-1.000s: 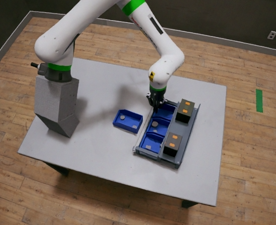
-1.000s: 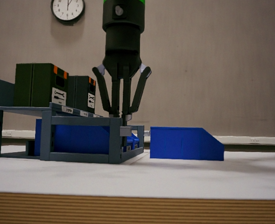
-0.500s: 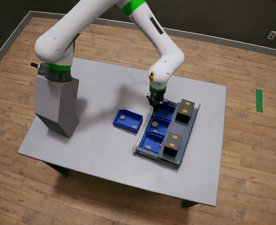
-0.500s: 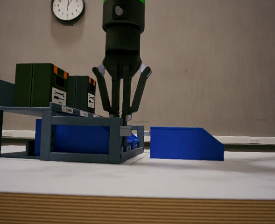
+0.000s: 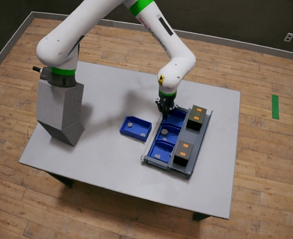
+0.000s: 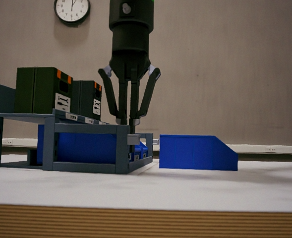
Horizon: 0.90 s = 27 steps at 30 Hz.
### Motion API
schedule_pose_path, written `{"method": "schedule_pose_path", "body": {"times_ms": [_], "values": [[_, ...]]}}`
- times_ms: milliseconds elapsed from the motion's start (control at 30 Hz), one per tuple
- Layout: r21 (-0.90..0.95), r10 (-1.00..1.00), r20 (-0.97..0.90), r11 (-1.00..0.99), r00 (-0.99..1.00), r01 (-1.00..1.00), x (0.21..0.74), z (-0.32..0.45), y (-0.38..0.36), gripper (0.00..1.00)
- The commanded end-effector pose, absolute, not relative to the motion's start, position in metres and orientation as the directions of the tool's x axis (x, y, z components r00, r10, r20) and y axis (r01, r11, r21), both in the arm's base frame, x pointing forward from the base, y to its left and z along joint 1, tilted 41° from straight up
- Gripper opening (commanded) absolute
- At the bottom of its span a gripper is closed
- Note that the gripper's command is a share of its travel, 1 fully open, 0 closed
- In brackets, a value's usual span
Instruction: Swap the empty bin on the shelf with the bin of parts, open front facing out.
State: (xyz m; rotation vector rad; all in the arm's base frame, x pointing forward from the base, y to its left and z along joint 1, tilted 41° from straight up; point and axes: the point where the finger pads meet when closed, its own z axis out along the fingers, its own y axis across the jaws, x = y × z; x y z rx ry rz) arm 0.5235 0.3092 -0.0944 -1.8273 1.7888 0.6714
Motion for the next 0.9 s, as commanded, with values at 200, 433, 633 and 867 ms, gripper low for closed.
{"method": "schedule_pose_path", "body": {"times_ms": [200,433,633,867], "values": [[-0.009,-0.757,-0.653,-0.018,0.019,-1.000,0.524,-0.087,0.303,0.10],[-0.009,-0.757,-0.653,-0.018,0.019,-1.000,0.524,-0.083,0.299,0.10],[-0.009,-0.757,-0.653,-0.018,0.019,-1.000,0.524,-0.081,0.298,0.10],[-0.009,-0.757,-0.653,-0.018,0.019,-1.000,0.524,-0.081,0.298,0.10]]}}
